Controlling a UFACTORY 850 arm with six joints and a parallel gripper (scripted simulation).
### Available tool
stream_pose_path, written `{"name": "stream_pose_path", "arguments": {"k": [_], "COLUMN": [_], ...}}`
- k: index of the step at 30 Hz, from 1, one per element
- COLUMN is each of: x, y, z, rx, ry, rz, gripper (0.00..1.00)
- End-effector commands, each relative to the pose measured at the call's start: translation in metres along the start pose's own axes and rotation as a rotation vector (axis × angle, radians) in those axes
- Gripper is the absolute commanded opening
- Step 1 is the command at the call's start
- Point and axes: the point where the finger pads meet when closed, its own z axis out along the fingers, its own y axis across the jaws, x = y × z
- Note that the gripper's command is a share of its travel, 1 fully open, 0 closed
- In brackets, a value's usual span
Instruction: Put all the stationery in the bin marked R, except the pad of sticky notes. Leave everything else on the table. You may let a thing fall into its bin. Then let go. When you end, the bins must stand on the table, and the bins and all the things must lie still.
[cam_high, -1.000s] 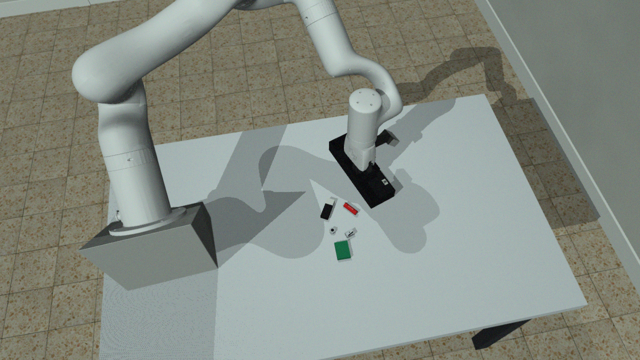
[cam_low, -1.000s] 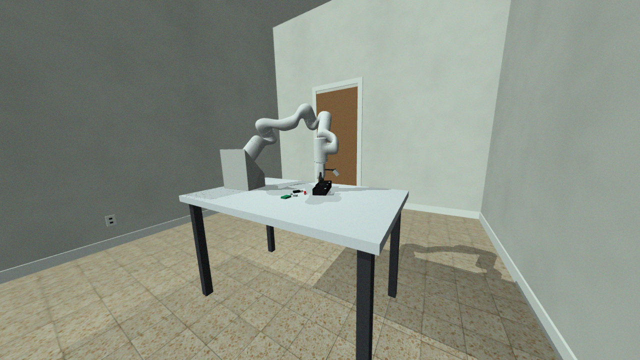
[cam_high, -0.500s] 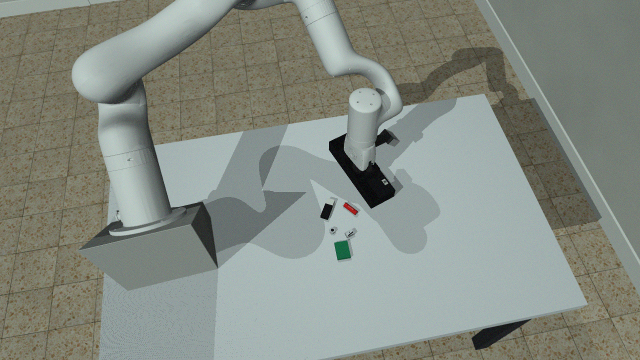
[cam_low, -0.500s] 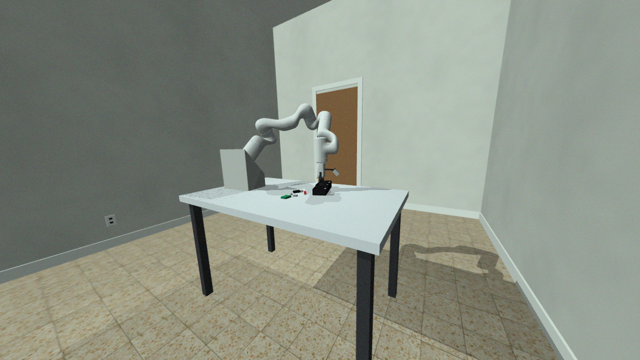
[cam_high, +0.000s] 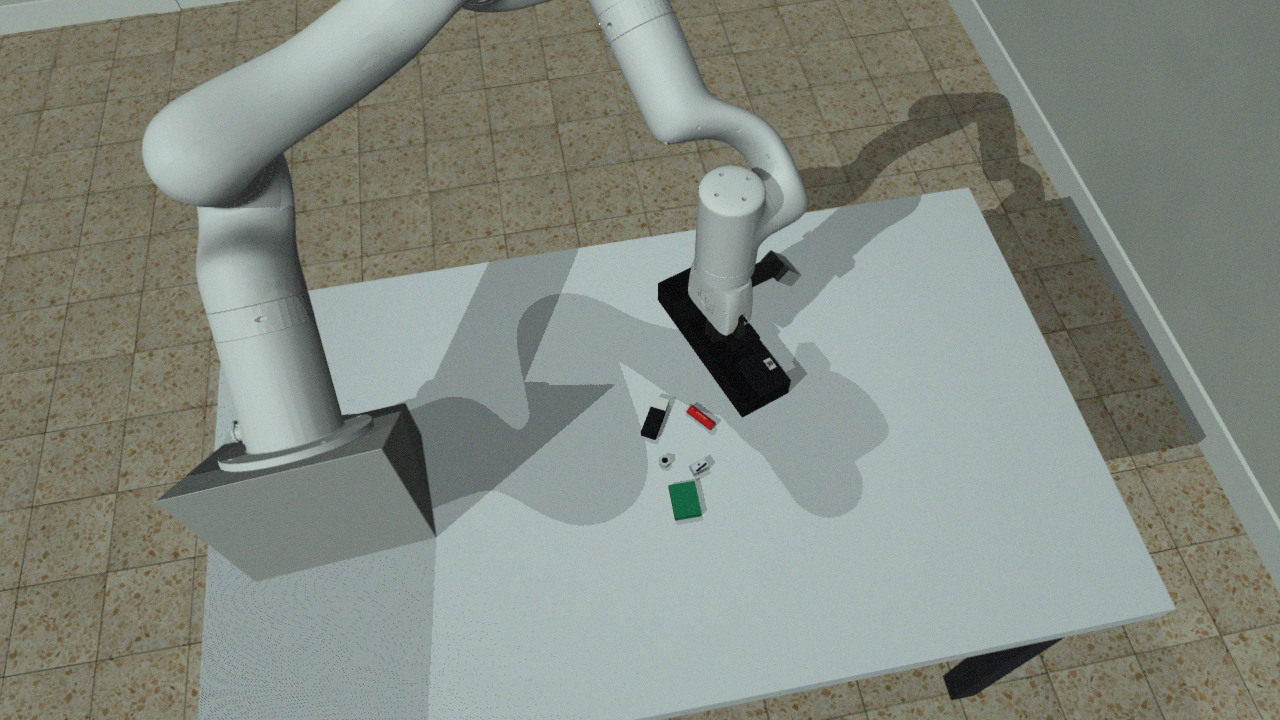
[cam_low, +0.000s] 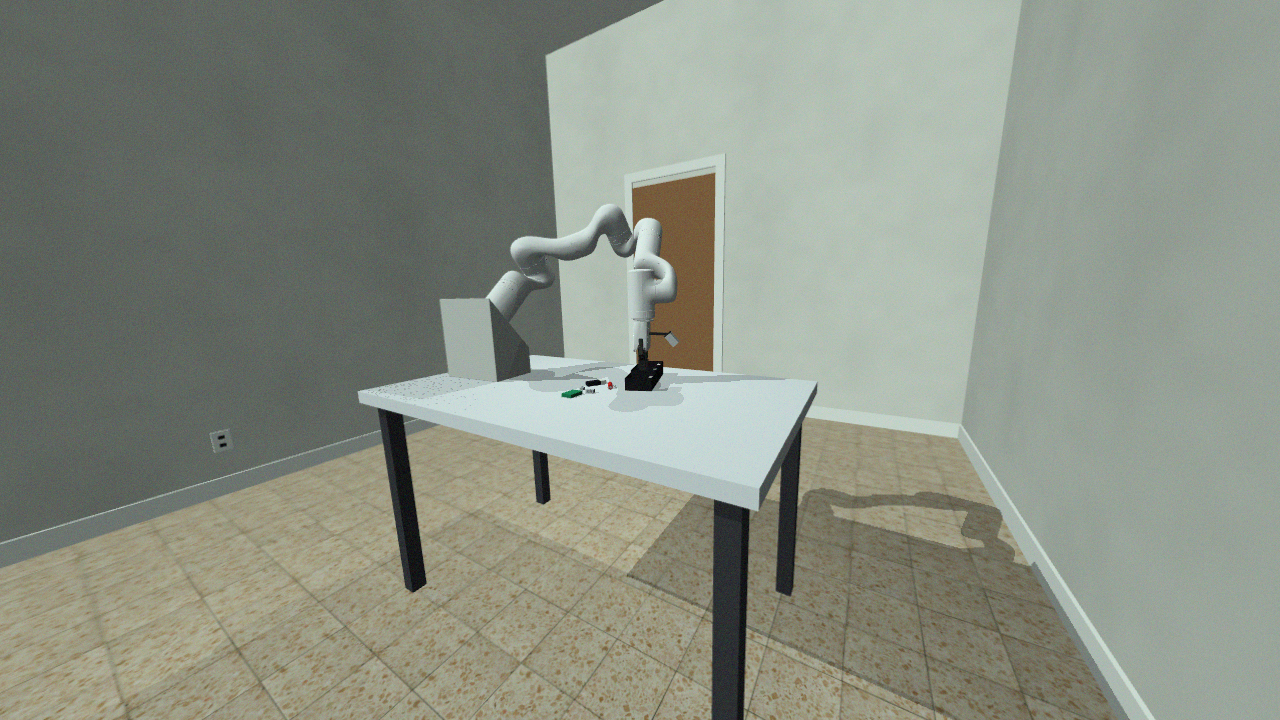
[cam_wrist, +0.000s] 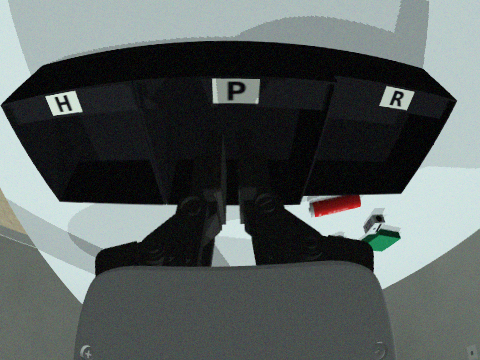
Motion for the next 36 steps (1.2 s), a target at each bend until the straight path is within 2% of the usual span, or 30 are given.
{"name": "stream_pose_path", "arguments": {"k": [1,9,14,16,24,26,36], "x": [0.001,0.001,0.001,0.001,0.003,0.003,0.006], "y": [0.000,0.000,0.000,0.000,-0.040,-0.040,-0.084], "z": [-0.004,-0.020,-0.041,-0.041,-0.041,-0.041,-0.041], "rx": [-0.001,-0.001,-0.001,-0.001,-0.001,-0.001,0.000], "ry": [0.001,0.001,0.001,0.001,0.001,0.001,0.001], "rz": [0.000,0.000,0.000,0.000,0.000,0.000,0.000], "gripper": [0.07,0.07,0.07,0.07,0.07,0.07,0.07]}}
